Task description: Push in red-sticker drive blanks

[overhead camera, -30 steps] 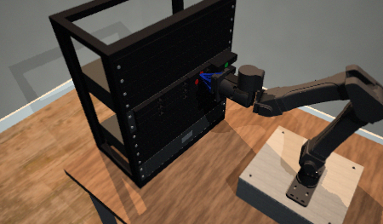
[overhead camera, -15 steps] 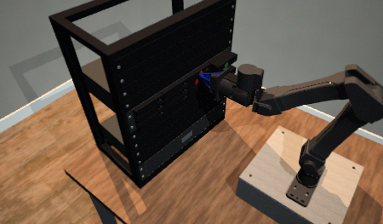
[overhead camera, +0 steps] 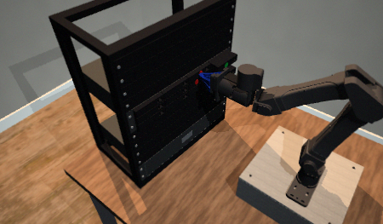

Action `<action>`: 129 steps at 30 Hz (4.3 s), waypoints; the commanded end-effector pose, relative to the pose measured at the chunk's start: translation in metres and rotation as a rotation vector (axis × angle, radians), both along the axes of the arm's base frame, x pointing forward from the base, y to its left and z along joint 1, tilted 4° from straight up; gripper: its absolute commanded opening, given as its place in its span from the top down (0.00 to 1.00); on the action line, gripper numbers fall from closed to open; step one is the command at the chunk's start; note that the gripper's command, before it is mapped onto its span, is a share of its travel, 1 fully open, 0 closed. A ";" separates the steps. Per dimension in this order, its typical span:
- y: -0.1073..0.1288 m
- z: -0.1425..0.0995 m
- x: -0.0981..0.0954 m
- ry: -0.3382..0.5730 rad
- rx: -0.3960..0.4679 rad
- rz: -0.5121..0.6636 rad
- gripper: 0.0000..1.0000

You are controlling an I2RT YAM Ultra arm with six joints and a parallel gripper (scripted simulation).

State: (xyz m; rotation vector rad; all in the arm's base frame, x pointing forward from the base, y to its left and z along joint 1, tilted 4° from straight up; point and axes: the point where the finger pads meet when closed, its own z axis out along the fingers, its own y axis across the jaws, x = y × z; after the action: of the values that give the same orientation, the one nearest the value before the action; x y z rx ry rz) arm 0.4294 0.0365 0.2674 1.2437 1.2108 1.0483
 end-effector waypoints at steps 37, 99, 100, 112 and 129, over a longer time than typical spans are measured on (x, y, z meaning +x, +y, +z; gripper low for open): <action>-0.012 0.029 0.010 -0.065 0.004 -0.037 1.00; -0.070 -0.027 -0.118 -0.059 0.000 -0.025 1.00; -0.074 -0.030 -0.119 -0.059 0.000 -0.025 1.00; -0.100 -0.059 -0.121 -0.024 0.009 -0.025 1.00; -0.100 -0.042 -0.112 -0.065 -0.004 -0.005 1.00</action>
State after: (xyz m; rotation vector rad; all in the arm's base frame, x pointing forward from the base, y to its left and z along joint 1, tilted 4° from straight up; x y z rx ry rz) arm 0.3107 -0.0683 0.2074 1.2605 1.1621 1.0539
